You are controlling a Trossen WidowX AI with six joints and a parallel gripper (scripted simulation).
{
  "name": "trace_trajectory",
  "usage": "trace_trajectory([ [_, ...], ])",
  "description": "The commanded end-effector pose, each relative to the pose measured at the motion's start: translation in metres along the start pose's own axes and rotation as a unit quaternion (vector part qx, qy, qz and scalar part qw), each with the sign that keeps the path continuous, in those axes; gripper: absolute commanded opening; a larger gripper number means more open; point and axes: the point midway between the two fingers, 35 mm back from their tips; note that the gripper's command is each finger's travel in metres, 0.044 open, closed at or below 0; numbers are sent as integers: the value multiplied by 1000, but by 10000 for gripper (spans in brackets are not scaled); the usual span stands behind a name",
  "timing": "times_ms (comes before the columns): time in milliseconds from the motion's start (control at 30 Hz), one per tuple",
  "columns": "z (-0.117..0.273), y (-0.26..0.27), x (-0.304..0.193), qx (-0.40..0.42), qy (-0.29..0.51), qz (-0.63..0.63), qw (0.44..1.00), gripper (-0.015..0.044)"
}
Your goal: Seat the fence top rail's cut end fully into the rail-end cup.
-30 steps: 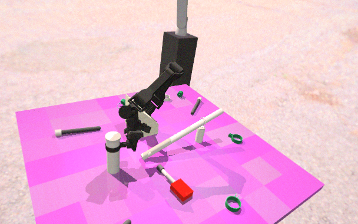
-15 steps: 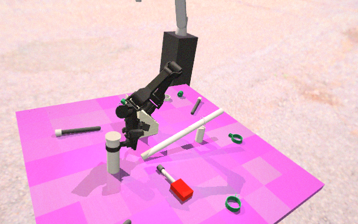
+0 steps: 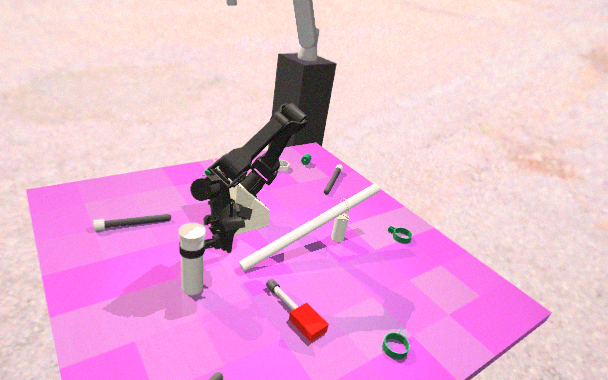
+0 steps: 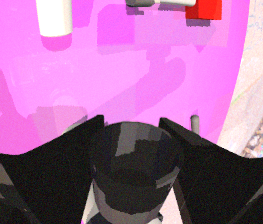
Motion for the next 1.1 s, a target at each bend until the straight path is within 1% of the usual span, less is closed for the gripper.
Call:
trace_trajectory([
  [0, 1, 3, -1, 1, -8, 8, 1000, 0],
  [700, 6, 12, -3, 5, -35, 56, 998, 0],
  [1067, 4, 9, -2, 3, -25, 39, 999, 0],
])
Point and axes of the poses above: the point midway between the two fingers, 35 mm back from their tips, its own z axis back along the fingers, its own y axis across the jaws, x = y × z, and after that the axes turned 8 degrees about -z, right-handed
